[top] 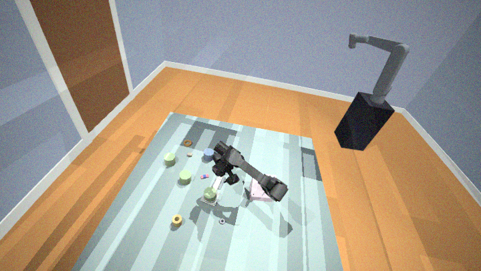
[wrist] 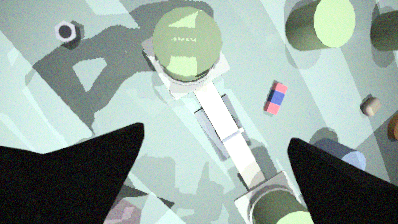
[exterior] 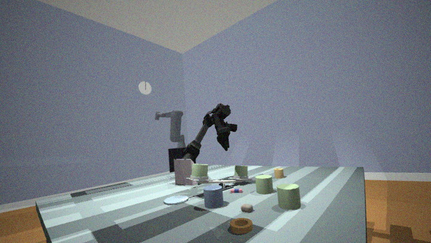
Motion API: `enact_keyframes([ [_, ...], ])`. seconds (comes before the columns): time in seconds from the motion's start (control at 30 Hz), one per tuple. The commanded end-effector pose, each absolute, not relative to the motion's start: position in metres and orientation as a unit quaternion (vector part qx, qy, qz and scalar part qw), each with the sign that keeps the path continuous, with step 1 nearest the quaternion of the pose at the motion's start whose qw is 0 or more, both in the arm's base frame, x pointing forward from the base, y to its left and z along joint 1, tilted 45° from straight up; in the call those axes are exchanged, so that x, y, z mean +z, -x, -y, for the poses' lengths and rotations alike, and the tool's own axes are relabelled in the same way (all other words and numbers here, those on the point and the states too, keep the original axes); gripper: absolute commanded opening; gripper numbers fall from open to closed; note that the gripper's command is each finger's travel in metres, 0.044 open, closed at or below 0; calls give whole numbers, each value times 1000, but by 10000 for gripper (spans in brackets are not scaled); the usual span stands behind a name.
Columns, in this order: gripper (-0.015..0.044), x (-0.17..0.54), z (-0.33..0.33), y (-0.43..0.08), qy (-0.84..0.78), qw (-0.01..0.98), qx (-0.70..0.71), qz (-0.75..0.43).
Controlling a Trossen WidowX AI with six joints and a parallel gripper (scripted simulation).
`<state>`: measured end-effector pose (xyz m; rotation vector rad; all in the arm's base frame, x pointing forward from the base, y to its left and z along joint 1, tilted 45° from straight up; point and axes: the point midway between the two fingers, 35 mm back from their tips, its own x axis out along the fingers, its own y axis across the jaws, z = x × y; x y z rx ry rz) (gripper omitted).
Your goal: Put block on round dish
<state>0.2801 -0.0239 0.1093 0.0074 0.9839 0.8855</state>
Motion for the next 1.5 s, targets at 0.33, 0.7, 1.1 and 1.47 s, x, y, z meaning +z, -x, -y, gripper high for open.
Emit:
enact_keyframes([
  [0.33, 440, 102, -27, -315, 130, 715, 554, -405],
  [0.7, 440, 97, -55, -329, 184, 671, 620, -363],
  [1.1, 440, 85, -68, -328, 184, 671, 620, -363],
  [1.47, 440, 72, -80, -329, 184, 671, 620, -363],
])
